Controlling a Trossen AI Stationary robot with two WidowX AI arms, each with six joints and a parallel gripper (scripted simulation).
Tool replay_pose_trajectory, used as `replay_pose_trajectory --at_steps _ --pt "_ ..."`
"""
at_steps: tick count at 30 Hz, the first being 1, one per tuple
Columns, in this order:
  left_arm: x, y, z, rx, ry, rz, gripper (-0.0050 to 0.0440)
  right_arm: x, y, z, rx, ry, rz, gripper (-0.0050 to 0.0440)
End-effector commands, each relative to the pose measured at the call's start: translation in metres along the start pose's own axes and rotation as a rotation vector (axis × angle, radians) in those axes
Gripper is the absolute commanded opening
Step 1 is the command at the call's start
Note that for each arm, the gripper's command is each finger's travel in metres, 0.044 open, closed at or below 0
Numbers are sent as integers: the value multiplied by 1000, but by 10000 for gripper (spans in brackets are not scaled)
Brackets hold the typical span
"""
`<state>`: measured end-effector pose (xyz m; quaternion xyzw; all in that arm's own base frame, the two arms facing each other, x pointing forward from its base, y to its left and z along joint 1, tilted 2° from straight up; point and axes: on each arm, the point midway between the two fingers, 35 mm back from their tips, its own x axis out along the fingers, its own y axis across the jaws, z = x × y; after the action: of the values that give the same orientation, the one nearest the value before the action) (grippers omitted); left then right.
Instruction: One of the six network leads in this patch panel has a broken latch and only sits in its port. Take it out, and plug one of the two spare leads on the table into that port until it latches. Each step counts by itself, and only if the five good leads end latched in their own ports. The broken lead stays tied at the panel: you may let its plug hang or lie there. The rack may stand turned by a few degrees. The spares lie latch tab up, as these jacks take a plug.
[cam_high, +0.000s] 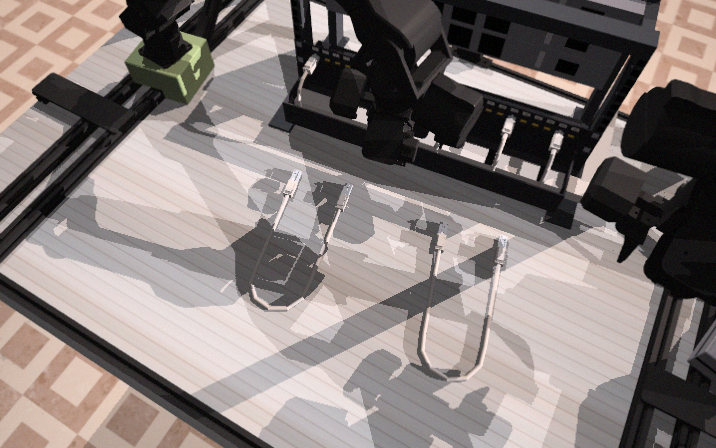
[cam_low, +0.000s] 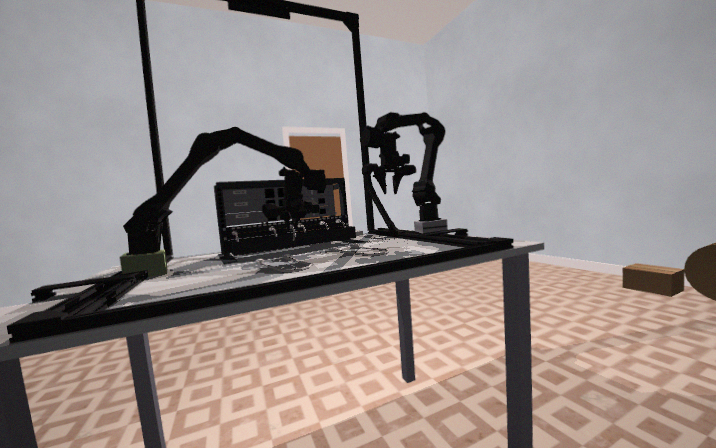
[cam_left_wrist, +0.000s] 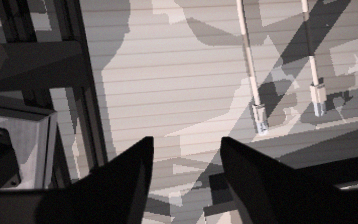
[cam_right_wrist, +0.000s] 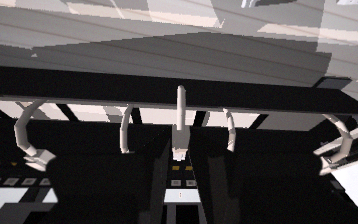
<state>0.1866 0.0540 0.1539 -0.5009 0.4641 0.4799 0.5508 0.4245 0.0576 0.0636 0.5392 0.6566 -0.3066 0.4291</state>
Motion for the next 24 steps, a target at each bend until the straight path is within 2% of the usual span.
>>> replay_pose_trajectory --at_steps 1,9,10,24 --pt "-2 0 1 -30 13 10 176 0 0 0 0 0 0 55" --pt "-2 0 1 -30 13 10 176 0 0 0 0 0 0 55" --pt "-1 1 1 -23 8 10 176 -24 -2 32 0 0 0 55" --pt "-1 1 1 -23 8 10 176 -24 -2 32 0 0 0 55"
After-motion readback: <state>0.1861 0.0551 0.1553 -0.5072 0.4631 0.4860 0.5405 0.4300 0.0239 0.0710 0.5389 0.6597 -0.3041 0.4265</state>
